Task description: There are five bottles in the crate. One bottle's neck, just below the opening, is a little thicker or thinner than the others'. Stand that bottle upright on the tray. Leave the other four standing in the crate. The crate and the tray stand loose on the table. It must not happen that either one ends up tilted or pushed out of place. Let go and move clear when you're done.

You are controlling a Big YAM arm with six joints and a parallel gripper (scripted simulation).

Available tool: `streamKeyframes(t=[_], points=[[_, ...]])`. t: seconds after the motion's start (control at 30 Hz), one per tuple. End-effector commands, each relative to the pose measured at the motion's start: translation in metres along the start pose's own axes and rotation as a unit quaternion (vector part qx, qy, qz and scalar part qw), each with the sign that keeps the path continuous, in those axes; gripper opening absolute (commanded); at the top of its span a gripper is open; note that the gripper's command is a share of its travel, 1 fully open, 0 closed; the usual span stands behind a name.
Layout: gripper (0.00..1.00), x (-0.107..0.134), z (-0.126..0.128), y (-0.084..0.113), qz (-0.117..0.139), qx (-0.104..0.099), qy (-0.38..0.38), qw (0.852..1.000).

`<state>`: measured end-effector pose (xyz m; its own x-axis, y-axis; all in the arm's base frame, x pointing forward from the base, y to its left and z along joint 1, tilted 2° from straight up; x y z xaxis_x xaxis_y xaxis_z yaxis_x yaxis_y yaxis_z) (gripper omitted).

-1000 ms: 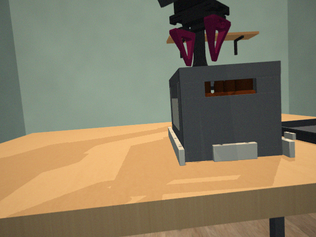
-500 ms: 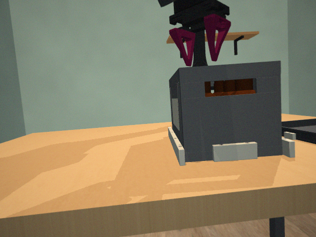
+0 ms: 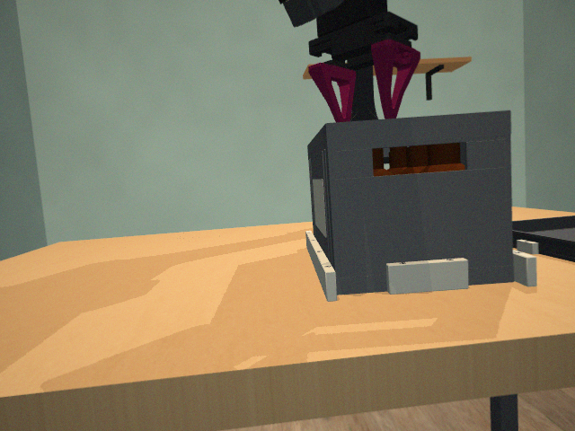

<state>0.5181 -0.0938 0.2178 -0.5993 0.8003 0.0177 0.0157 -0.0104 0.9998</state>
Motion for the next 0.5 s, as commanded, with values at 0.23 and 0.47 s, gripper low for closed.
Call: streamKeyframes(t=[0.23,0.47], points=[[0.61,0.001,0.001,-0.022,0.006,0.004,0.003,1.0],[0.61,0.002,0.001,-0.031,0.006,0.004,0.003,1.0]])
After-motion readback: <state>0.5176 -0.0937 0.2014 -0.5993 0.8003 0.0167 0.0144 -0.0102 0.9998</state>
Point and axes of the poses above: the point where the finger pads meet when closed, its own y axis back along the fingers, its own z axis across the jaws, x = y × z, the point moved 10 cm from there along y, back along the fingers, and after that the axes turned 10 degrees about -y, right-handed, at the moved point
